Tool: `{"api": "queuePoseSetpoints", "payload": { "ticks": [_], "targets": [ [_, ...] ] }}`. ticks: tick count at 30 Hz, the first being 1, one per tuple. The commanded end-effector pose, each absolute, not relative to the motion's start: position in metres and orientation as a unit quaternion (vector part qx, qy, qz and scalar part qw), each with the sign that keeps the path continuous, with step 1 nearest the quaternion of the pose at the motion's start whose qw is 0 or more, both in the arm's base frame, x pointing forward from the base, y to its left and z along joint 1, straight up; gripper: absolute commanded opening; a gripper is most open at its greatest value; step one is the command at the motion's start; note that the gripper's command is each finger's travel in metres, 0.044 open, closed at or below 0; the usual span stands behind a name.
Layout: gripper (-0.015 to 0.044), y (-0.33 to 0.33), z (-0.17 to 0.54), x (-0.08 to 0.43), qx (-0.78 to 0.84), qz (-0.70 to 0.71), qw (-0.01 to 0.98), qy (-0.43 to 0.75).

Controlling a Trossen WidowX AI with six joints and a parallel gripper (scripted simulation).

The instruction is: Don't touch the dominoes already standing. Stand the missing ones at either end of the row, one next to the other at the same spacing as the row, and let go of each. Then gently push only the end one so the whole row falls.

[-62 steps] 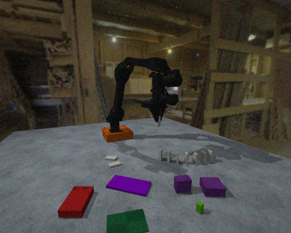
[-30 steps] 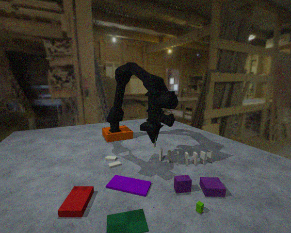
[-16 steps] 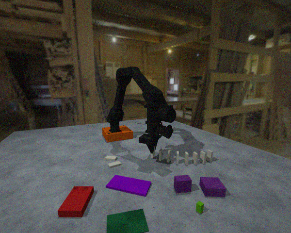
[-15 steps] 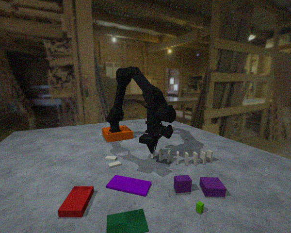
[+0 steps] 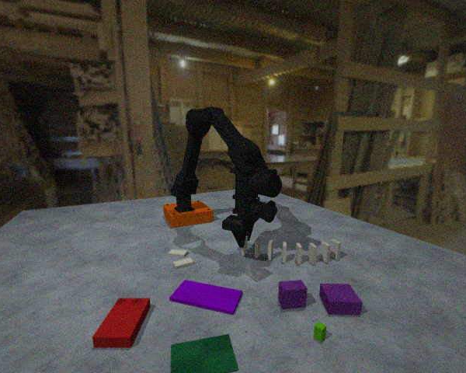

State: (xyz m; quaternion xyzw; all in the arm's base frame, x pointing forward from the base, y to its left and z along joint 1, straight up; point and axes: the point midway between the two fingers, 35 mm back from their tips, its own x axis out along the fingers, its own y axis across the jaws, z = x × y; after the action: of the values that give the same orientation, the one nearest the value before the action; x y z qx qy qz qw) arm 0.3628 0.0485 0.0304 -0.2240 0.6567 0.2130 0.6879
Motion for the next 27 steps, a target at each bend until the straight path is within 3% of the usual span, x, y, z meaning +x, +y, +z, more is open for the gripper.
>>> {"api": "queuePoseSetpoints", "payload": {
  "ticks": [1, 5, 9, 17, 23, 27],
  "targets": [
    [0.0343, 0.049, 0.029, 0.363, -0.225, 0.216, 0.687, 0.657],
    [0.0440, 0.049, 0.029, 0.363, -0.225, 0.216, 0.687, 0.657],
    [0.0440, 0.049, 0.040, 0.364, -0.225, 0.216, 0.687, 0.657],
    [0.0440, 0.048, 0.159, 0.358, -0.224, 0.213, 0.688, 0.657],
    [0.0440, 0.048, 0.162, 0.357, -0.224, 0.213, 0.688, 0.657],
    [0.0335, 0.015, 0.145, 0.352, -0.128, 0.119, 0.712, 0.680]
  ]
}}
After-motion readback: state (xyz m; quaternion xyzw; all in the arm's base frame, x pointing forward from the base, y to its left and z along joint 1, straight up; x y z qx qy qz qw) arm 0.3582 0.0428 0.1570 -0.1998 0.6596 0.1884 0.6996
